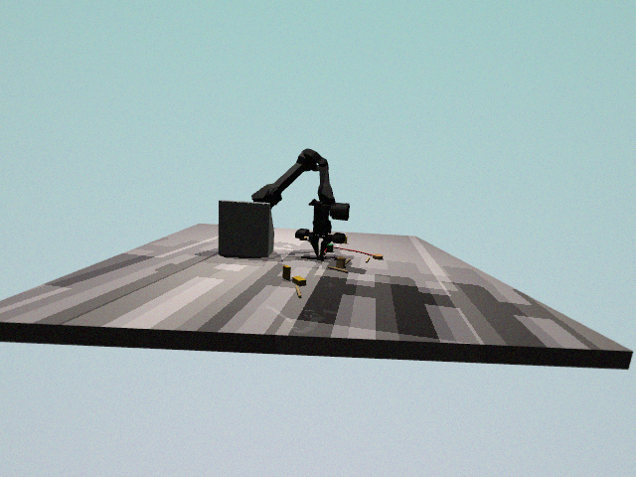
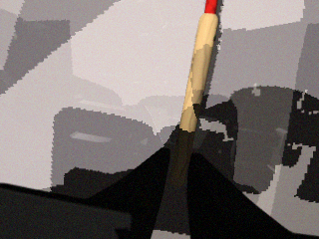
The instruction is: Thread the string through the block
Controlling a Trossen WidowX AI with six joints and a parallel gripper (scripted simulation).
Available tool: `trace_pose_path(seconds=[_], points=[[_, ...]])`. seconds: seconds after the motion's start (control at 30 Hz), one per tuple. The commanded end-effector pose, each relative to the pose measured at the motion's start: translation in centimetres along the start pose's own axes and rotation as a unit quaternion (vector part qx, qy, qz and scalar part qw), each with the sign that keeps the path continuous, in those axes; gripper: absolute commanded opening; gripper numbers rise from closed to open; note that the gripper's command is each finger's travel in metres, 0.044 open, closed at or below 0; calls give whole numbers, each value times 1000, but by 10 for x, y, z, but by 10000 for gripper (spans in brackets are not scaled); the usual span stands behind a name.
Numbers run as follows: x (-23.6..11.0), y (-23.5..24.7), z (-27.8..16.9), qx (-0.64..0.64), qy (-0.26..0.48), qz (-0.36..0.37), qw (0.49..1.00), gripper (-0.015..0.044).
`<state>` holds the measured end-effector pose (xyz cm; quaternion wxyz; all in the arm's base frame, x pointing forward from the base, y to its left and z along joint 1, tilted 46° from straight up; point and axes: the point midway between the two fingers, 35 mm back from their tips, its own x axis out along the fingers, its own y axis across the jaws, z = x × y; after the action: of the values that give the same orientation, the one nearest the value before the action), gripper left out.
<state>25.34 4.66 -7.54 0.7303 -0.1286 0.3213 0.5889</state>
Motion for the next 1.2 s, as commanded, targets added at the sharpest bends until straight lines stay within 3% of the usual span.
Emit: trace_pose_path(seconds=[0.0,0.1,0.3,0.53,0.73,0.83,1.17], points=[[0,-2,0,-4,0,-3,1000,131],[-8,-3,0,-2,2,-3,1000,210],[-78,3,6,6,0,3,1000,210],[-80,3,7,6,0,3,1000,210],[-76,2,6,10,-2,1,1000,368],[-96,2,7,9,-1,1,1000,440],[-101,2,7,13,-3,0,1000,440]])
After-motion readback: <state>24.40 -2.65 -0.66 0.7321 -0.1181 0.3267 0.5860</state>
